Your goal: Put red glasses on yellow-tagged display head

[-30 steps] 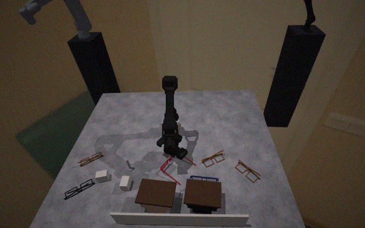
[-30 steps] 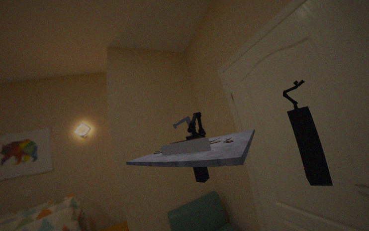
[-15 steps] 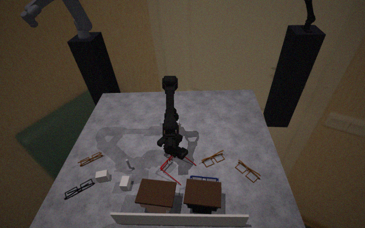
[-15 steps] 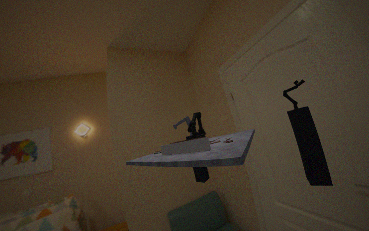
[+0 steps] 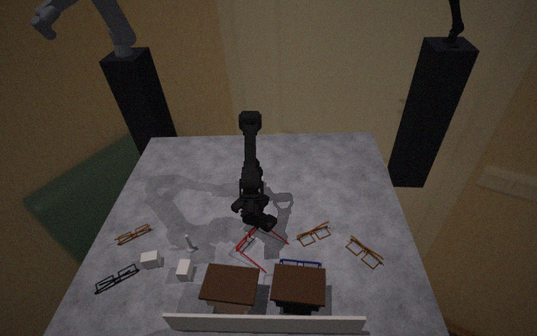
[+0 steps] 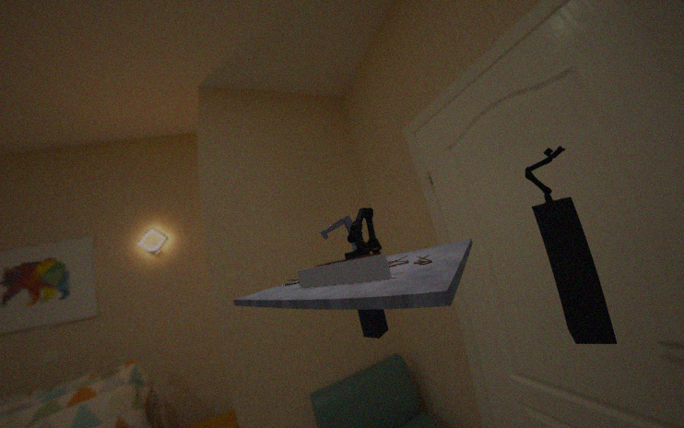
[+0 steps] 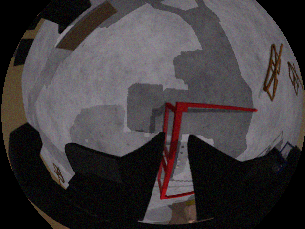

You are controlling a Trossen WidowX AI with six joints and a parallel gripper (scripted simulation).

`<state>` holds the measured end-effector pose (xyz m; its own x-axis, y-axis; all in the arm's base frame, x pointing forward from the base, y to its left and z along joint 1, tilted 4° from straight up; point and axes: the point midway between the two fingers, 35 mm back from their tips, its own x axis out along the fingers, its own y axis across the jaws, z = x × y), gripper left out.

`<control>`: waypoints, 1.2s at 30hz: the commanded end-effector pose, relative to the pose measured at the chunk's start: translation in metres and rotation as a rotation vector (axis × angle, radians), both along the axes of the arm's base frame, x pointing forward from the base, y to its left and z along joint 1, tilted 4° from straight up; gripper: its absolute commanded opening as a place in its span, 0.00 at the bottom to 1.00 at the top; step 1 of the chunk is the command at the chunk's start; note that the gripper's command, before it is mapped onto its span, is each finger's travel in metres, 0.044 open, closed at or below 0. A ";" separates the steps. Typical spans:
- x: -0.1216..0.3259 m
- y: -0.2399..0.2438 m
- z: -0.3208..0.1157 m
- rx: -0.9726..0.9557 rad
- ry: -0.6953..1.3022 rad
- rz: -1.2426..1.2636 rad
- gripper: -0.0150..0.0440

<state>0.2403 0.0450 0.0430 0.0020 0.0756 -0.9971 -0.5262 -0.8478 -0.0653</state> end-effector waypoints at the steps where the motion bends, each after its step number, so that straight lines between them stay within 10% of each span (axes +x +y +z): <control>1: 0.000 -0.008 0.032 0.004 -0.023 0.000 0.44; 8: 0.001 -0.007 0.028 0.003 -0.026 -0.006 0.59; 36: 0.005 -0.003 0.020 0.004 -0.025 0.018 0.49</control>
